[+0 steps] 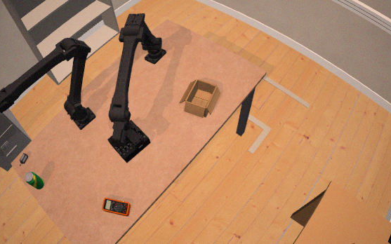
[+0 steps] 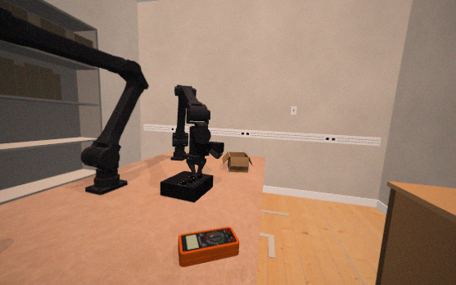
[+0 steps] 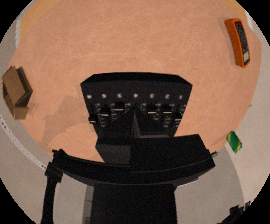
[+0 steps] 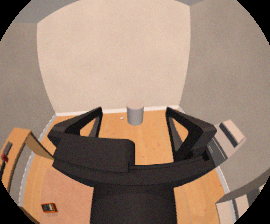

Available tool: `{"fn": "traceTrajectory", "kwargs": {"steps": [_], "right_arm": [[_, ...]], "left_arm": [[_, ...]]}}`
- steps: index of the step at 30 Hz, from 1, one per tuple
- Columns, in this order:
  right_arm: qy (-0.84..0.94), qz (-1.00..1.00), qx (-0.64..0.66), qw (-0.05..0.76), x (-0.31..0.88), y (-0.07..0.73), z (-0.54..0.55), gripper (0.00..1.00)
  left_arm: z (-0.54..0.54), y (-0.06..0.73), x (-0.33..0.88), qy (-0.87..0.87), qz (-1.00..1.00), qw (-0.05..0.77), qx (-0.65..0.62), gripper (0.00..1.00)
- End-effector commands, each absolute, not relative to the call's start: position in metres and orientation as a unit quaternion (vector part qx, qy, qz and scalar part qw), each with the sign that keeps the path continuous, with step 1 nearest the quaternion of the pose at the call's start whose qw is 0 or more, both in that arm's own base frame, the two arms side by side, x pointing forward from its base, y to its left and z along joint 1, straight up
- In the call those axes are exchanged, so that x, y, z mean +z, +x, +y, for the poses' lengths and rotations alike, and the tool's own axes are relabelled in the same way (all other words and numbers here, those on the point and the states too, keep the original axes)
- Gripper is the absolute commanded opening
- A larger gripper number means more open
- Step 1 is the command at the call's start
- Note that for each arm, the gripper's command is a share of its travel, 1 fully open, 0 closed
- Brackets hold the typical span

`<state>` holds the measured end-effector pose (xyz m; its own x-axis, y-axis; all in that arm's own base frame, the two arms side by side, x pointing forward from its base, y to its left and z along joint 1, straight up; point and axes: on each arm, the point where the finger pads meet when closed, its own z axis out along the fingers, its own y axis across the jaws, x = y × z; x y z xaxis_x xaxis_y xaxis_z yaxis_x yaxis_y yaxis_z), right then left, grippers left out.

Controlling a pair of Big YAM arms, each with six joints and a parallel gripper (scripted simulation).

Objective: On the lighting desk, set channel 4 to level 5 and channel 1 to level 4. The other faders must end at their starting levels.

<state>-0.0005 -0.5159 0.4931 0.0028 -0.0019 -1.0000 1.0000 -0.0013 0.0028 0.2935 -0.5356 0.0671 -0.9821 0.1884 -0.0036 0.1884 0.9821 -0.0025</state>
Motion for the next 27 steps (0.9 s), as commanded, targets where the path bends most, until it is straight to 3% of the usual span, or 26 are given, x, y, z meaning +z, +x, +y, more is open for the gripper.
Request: {"fn": "traceTrajectory", "kwargs": {"steps": [1, 27], "right_arm": [[0.478, 0.483, -0.522, 0.516, 0.535, -0.001, -0.522, 1.0], [0.478, 0.483, -0.522, 0.516, 0.535, -0.001, -0.522, 1.0]], "left_arm": [[-0.542, 0.283, 0.074, 0.098, 0.995, 0.005, -0.009, 0.0], [-0.553, 0.304, 0.093, 0.1, 0.995, 0.015, -0.023, 0.0]]}}
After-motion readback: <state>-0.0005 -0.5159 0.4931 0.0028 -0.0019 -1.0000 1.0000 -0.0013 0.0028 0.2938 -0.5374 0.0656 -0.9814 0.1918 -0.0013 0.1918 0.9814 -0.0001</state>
